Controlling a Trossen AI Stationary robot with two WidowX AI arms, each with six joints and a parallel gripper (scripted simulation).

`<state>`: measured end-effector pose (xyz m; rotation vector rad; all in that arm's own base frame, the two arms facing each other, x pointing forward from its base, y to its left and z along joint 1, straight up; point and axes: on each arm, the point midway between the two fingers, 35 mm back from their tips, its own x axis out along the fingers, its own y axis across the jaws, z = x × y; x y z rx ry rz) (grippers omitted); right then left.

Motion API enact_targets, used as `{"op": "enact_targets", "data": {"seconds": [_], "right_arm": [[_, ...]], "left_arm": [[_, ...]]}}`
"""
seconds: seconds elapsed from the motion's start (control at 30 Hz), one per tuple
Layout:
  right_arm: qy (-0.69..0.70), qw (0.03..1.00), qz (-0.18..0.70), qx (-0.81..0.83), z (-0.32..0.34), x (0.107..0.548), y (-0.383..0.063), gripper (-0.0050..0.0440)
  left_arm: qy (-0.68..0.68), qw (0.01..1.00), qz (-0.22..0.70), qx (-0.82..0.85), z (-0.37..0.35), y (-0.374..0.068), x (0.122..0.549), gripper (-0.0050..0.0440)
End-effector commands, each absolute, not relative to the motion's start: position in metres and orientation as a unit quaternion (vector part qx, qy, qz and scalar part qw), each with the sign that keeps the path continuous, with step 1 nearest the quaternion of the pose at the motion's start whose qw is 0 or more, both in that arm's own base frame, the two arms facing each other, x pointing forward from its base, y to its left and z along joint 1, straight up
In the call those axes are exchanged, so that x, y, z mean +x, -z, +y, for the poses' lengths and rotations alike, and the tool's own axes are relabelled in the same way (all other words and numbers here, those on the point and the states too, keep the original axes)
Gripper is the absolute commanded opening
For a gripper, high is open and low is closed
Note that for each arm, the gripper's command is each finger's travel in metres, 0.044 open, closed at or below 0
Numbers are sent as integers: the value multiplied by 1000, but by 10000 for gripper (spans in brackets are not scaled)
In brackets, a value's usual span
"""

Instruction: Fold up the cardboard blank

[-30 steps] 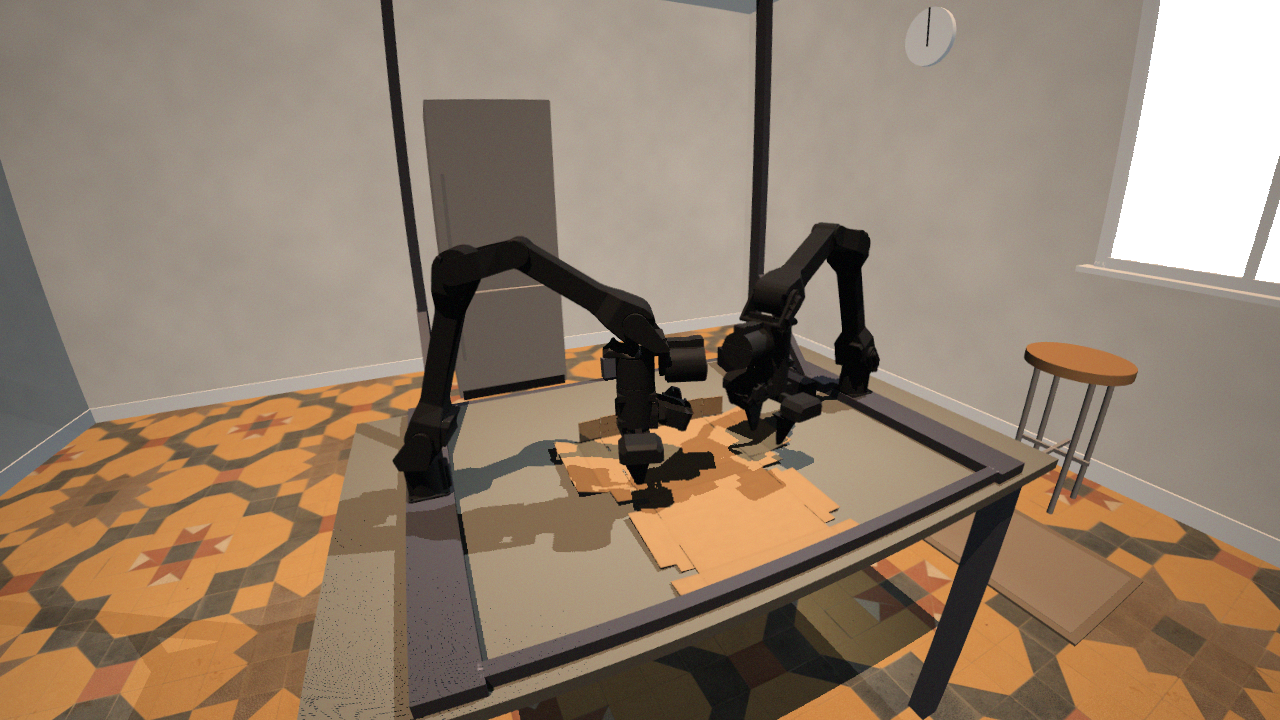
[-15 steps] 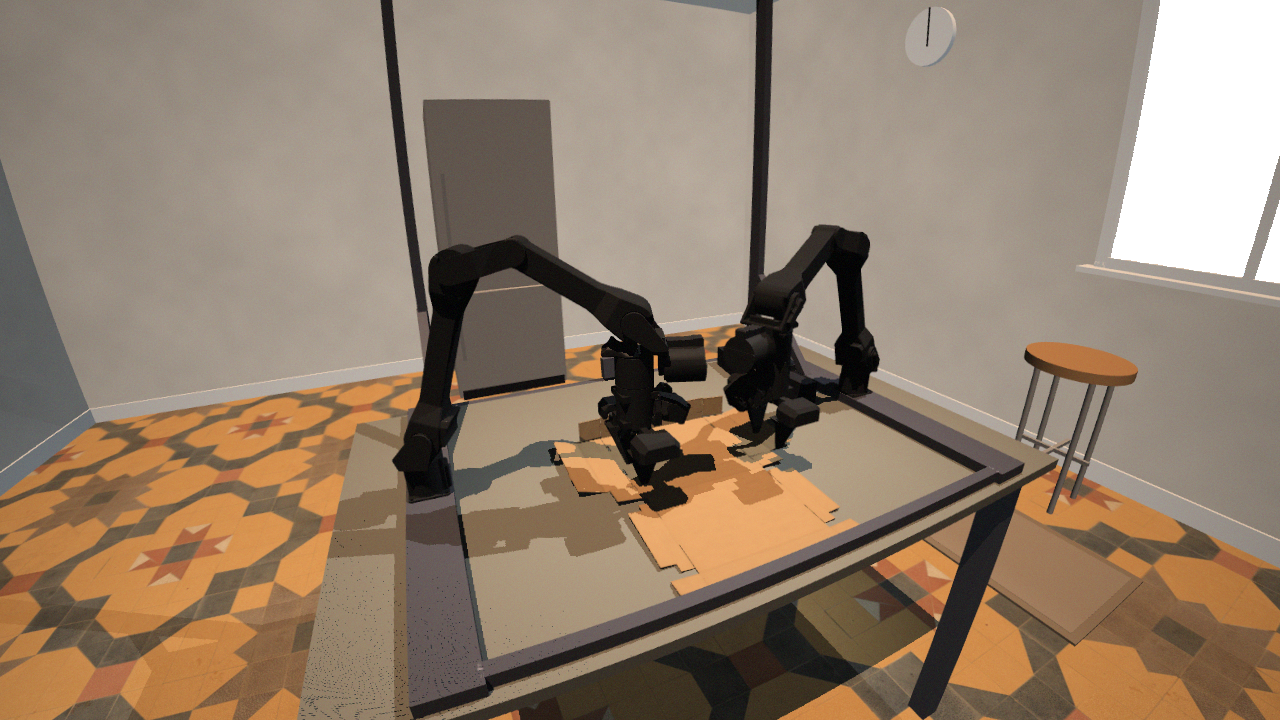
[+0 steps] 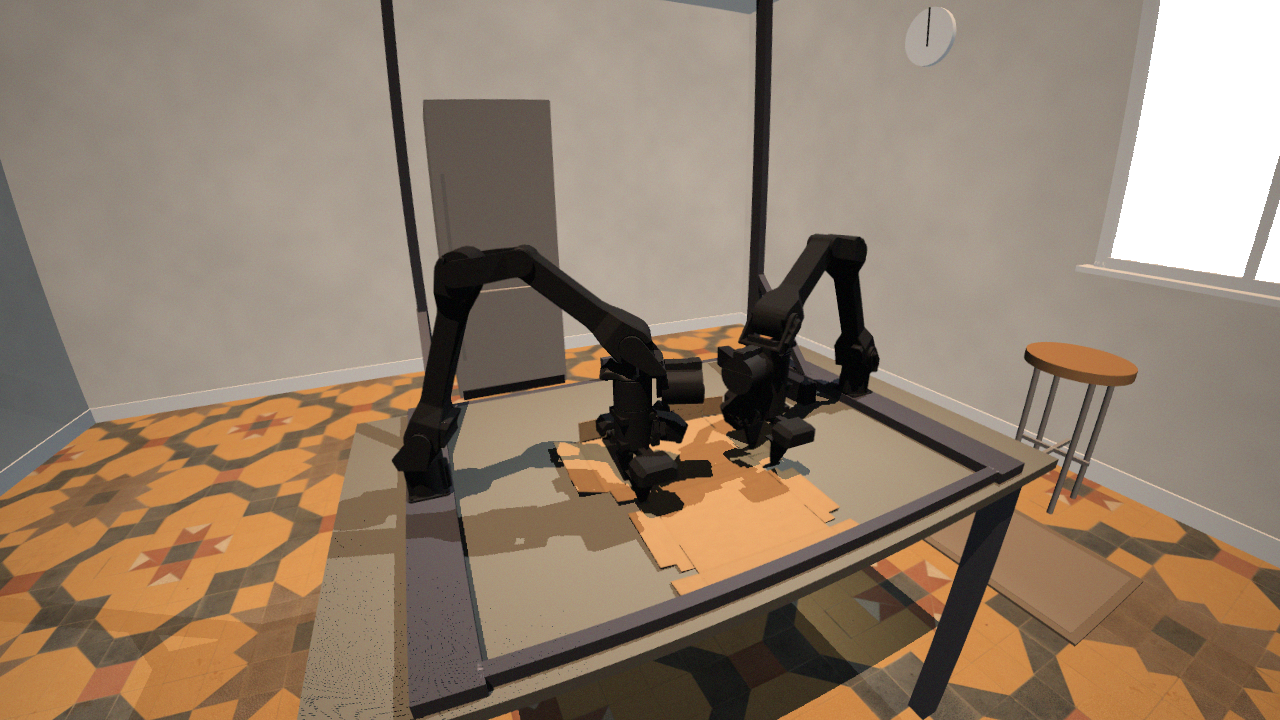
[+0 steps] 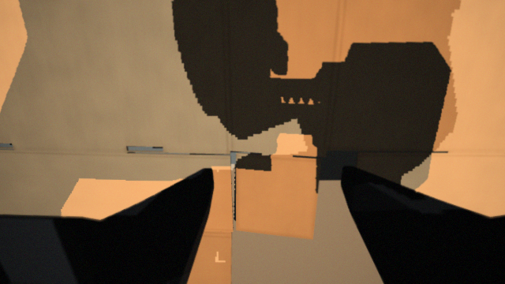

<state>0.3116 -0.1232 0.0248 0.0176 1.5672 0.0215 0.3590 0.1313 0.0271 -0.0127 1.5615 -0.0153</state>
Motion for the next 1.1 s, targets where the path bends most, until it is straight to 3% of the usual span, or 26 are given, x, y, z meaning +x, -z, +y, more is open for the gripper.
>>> {"op": "enact_targets", "data": {"seconds": [0.0, 0.37, 0.43, 0.57, 1.07], "right_arm": [[-11, 714, 700, 7, -124, 314, -25, 301], [-11, 714, 700, 7, -124, 313, -25, 301], [-11, 714, 700, 7, -123, 313, -25, 253], [-11, 714, 700, 7, -121, 313, -24, 226], [-11, 714, 700, 8, -115, 313, -19, 226]], "left_arm": [[9, 715, 699, -7, 131, -27, 361, 302], [9, 715, 699, -7, 131, -27, 362, 302], [9, 715, 699, -7, 130, -27, 362, 254], [10, 715, 699, -7, 128, -26, 362, 227], [10, 715, 699, -7, 123, -21, 362, 227]]}}
